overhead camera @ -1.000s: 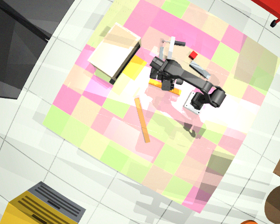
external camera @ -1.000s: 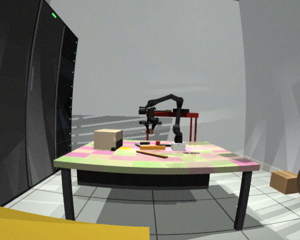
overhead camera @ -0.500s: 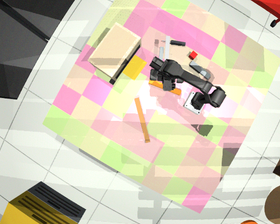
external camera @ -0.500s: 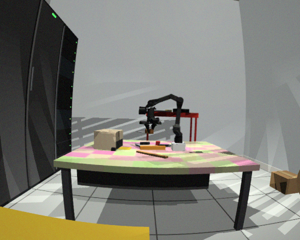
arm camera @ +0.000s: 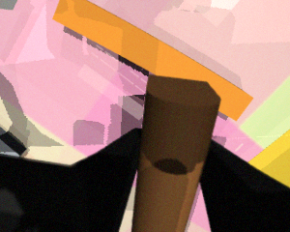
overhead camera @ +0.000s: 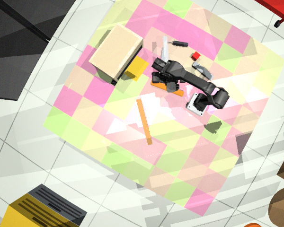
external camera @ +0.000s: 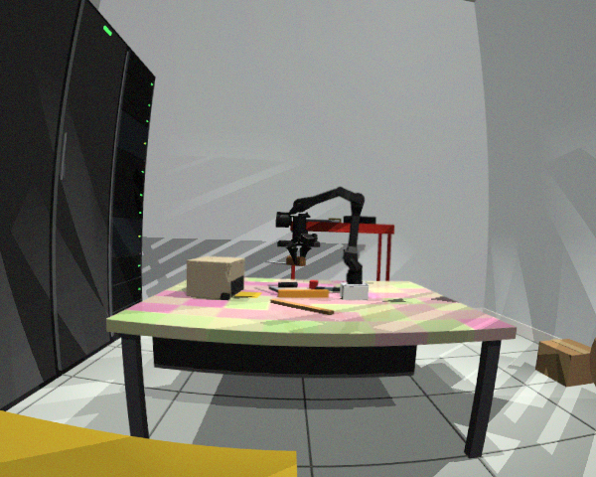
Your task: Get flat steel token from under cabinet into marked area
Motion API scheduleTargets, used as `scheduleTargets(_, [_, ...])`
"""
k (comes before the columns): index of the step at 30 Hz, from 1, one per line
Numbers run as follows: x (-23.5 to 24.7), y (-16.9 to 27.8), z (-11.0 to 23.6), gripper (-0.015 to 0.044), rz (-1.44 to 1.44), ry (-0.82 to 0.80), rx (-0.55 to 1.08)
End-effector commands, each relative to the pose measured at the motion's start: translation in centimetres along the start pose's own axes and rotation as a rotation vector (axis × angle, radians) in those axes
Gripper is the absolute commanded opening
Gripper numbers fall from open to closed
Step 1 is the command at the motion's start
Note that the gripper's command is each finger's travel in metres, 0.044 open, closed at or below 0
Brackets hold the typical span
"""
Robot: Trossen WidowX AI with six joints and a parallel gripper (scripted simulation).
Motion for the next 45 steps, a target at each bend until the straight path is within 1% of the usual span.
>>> scheduleTargets(1, [0.02,0.15,0.07,0.0000,0.041,0.000,0.013])
scheduleTargets(45, [0.00,-0.03,0.07,0.0000,0.394,-0.003,0.014])
Point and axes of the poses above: the point midway between the two fingers, 35 mm back from their tips, its own z axis back along the fingers, its own x axis across the jaws, y = z × x, the point moved 1 cm from there along z, back along the fingers, and after that the axes turned 15 degrees about -z, right-handed, at the moved point
